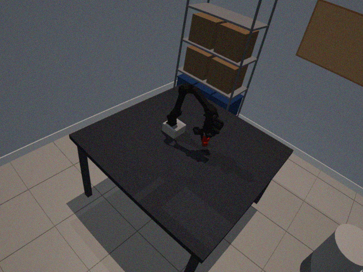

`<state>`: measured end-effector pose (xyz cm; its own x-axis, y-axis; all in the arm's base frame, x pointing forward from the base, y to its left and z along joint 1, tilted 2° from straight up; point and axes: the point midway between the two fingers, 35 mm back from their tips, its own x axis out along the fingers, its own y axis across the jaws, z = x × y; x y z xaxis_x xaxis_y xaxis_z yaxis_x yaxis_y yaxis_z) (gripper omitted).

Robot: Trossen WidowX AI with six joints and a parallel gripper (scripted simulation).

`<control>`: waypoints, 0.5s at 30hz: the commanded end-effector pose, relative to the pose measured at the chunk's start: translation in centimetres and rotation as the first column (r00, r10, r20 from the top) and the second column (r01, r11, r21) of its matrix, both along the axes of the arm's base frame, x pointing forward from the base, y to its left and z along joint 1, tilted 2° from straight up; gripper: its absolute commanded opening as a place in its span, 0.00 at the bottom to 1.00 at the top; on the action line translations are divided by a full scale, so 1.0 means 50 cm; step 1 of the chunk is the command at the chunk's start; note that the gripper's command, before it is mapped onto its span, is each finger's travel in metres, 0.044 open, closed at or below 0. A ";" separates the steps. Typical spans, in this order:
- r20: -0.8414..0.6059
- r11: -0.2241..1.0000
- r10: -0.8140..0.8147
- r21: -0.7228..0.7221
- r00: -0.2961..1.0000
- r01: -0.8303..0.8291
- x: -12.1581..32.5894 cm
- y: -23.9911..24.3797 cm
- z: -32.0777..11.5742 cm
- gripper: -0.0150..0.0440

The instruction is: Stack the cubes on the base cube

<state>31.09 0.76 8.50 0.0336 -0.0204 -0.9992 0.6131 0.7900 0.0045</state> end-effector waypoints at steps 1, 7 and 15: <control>0.008 0.994 -0.107 0.000 0.994 0.107 -0.002 0.015 0.000 0.43; 0.010 0.962 -0.272 0.008 0.962 0.271 -0.008 0.040 -0.002 0.43; 0.011 0.878 -0.478 0.019 0.878 0.478 -0.018 0.073 -0.006 0.43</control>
<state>30.34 3.91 8.16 0.0327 -0.0187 -0.9993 0.8812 0.4723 0.0200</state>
